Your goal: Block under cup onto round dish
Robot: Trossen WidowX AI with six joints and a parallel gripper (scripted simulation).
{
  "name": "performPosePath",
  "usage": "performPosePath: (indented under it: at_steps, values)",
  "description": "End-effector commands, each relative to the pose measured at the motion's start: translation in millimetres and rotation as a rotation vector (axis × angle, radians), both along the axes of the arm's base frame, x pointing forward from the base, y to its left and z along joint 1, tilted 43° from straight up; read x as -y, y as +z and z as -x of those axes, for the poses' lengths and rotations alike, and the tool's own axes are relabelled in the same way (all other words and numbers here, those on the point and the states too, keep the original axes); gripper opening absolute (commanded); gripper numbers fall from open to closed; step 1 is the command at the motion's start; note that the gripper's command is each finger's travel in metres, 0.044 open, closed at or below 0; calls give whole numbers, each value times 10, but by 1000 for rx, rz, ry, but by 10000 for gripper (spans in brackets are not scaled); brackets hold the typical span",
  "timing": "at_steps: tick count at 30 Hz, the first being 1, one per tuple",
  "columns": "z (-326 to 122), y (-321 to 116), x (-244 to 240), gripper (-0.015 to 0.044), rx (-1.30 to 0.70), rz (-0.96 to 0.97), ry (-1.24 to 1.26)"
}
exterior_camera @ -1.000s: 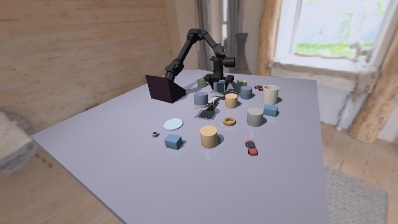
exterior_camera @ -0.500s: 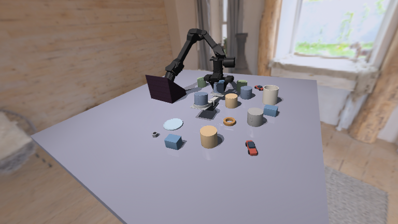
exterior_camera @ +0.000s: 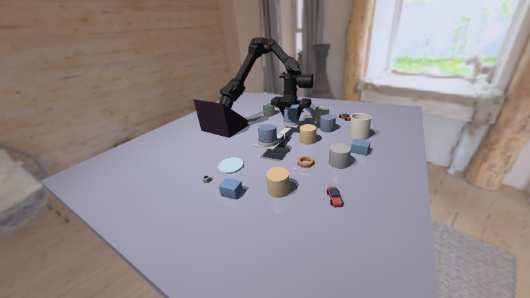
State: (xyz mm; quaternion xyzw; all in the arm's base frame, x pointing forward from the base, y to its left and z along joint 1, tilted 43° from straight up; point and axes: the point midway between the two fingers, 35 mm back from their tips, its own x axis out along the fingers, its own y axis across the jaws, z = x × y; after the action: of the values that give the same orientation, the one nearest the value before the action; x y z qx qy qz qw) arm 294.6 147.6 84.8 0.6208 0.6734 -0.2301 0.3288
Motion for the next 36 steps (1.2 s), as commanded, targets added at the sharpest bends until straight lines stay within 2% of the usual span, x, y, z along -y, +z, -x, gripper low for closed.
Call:
performPosePath:
  at_steps: [1, 36]
  values:
    - [-43, 48, 58, 0, 11, 7, -7]
    - [-84, 355, 370, 0, 11, 15, -7]
